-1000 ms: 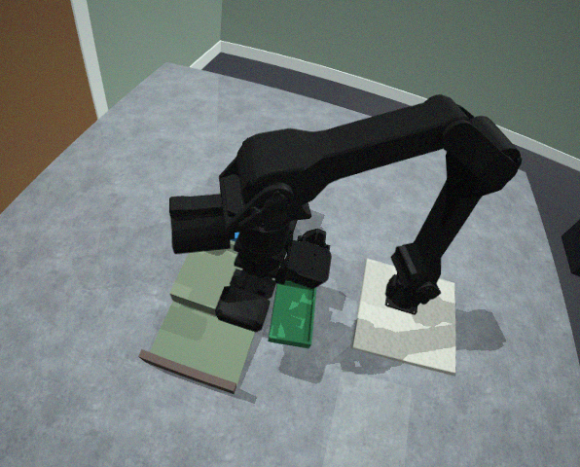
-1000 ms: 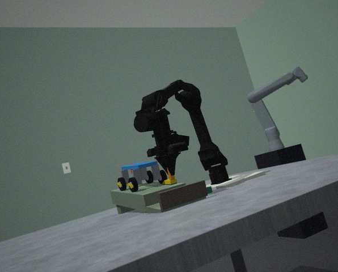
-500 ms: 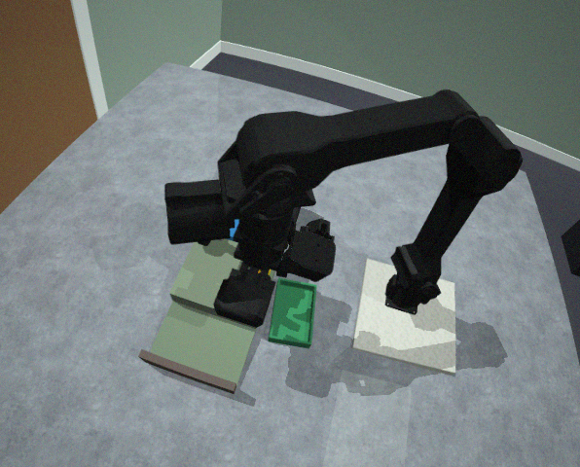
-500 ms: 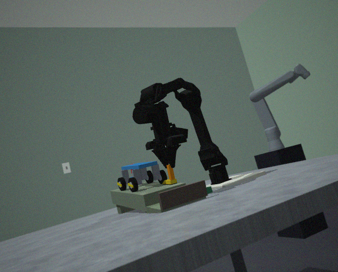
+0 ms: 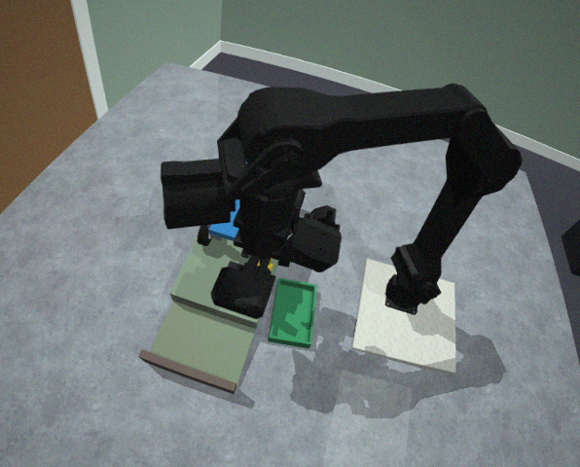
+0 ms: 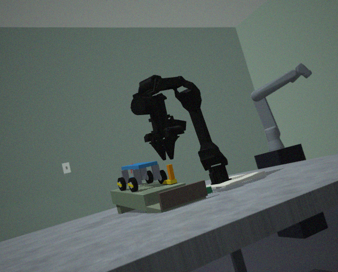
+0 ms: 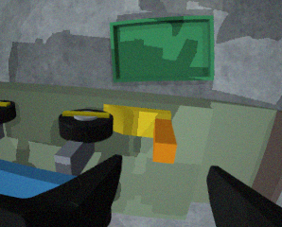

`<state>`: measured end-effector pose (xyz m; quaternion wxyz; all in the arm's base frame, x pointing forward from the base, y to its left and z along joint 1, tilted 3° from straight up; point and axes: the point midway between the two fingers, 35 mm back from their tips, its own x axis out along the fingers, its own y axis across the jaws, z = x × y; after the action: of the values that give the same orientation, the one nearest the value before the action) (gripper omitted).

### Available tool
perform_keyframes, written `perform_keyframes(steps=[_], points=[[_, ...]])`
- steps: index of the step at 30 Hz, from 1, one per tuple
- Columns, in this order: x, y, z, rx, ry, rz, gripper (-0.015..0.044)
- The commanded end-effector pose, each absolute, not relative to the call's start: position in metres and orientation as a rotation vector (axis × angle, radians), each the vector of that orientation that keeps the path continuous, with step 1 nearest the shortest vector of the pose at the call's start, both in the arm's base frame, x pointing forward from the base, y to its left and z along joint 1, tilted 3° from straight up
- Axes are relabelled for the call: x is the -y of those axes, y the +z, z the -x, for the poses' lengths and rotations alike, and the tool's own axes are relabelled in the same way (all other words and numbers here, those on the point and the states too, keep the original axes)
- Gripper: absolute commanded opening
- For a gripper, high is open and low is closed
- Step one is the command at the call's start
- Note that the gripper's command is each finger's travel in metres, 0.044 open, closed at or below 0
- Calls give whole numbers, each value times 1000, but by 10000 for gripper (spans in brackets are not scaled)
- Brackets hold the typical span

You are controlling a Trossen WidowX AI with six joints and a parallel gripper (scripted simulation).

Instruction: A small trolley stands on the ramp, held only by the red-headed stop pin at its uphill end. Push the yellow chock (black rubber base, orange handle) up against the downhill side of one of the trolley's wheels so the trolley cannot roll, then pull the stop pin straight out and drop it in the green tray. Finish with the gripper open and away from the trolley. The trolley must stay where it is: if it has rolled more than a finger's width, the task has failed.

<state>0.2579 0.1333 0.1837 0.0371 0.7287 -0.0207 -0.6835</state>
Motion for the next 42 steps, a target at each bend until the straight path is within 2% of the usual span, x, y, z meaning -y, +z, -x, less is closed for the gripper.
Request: perform_keyframes(steps=[1, 6, 15, 26, 42], points=[[-126, 194, -265, 166, -2122, -2338, 190], [-98, 208, -281, 493, -2175, -2515, 190], [-23, 220, -303, 1272, -2169, -2683, 190], [71, 236, -302, 2345, -1874, -2666, 190], [79, 226, -302, 2413, -1842, -2655, 190]])
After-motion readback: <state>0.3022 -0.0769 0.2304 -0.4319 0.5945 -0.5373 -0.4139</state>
